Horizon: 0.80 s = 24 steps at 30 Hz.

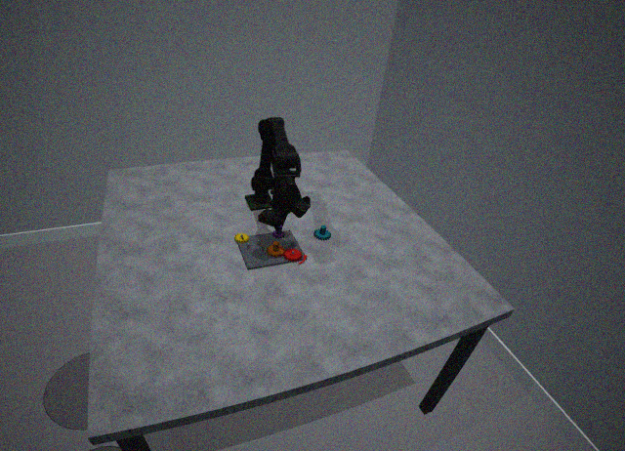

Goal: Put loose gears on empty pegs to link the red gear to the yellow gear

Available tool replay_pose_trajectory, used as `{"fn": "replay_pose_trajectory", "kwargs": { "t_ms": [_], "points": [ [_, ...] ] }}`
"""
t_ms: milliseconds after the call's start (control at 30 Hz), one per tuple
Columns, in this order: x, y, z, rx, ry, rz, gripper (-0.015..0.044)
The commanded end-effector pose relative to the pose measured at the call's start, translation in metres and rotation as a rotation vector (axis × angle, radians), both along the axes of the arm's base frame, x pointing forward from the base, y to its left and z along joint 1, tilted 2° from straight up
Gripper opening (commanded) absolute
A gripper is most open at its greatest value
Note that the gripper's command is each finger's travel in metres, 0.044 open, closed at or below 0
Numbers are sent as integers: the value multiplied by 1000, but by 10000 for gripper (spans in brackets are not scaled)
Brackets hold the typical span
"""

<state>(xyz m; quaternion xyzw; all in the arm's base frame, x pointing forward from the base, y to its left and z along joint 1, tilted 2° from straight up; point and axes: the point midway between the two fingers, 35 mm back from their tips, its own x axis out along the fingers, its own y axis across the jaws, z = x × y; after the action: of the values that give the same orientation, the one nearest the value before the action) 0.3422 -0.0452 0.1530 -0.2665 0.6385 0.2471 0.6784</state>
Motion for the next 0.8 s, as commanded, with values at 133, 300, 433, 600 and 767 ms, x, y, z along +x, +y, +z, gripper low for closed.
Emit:
{"fn": "replay_pose_trajectory", "kwargs": {
  "t_ms": [133,300,433,600,767],
  "points": [
    [-8,-15,-7,3,-4,3,0],
    [-13,-25,-13,2,-2,3,0],
    [-18,-33,-17,2,0,3,0],
    [-25,-42,-23,1,2,3,0],
    [-28,-47,-26,1,3,3,0]
  ]
}}
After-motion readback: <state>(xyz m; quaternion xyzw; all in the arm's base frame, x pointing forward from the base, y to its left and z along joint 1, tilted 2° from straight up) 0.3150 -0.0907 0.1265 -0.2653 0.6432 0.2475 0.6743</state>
